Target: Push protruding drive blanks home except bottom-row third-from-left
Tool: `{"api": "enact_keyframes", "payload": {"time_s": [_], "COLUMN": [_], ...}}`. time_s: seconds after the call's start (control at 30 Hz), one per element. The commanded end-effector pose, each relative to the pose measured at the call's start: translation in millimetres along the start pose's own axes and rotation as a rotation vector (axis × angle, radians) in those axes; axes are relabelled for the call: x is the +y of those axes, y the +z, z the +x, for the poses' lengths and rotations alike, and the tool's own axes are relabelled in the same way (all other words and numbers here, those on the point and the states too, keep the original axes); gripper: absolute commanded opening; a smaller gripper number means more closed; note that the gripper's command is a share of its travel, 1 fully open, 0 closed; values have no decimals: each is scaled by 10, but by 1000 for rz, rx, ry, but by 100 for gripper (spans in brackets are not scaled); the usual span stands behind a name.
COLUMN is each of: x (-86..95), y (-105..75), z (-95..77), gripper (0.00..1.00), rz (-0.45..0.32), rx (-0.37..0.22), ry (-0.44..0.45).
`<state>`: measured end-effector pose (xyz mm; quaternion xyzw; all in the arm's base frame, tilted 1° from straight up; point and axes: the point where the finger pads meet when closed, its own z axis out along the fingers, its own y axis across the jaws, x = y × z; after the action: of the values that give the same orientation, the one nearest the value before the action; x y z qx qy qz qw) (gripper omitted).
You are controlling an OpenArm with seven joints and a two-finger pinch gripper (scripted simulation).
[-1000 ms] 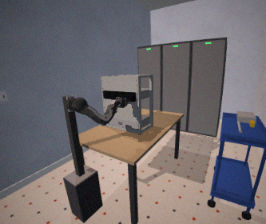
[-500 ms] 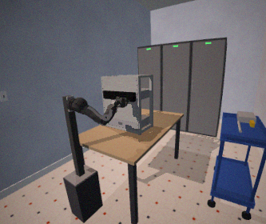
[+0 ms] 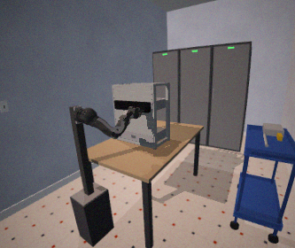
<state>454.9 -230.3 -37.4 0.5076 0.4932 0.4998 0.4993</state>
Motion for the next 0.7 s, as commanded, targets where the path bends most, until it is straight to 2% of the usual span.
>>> {"api": "enact_keyframes", "payload": {"time_s": [0.0, 0.3, 0.67], "x": [-3, -32, -37], "y": [0, 83, 104], "z": [15, 7, 7], "gripper": [0, 0, 0], "rz": [4, 6, 6], "rx": [2, -1, -1], "ry": [0, 0, 0]}}
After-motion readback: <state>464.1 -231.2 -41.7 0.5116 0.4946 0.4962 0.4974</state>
